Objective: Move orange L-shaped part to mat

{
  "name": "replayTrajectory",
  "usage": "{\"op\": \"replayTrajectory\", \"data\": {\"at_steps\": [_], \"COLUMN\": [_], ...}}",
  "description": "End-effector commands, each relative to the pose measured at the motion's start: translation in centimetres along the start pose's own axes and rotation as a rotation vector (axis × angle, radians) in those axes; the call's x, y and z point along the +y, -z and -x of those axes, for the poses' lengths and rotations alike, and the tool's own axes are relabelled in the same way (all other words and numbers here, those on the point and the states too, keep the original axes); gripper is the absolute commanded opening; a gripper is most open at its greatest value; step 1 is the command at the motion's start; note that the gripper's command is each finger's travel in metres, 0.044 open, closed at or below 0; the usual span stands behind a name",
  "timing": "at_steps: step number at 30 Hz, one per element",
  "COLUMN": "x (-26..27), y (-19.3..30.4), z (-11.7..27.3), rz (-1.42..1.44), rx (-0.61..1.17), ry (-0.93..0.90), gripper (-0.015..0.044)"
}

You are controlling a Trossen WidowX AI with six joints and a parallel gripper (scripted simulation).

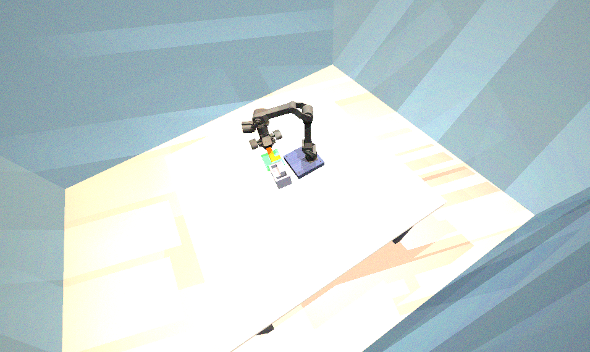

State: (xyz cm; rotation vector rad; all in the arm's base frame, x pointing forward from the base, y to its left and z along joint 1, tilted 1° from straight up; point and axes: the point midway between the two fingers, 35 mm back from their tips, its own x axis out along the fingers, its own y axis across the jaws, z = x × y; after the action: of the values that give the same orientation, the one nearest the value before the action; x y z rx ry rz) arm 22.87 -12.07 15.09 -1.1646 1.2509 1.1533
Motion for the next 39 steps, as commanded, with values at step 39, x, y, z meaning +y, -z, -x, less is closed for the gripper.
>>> {"op": "replayTrajectory", "data": {"at_steps": [39], "x": [0.4], "y": [5.0], "z": [-3.9], "rz": [0.002], "rx": [0.008], "ry": [-0.002], "gripper": [0.0]}}
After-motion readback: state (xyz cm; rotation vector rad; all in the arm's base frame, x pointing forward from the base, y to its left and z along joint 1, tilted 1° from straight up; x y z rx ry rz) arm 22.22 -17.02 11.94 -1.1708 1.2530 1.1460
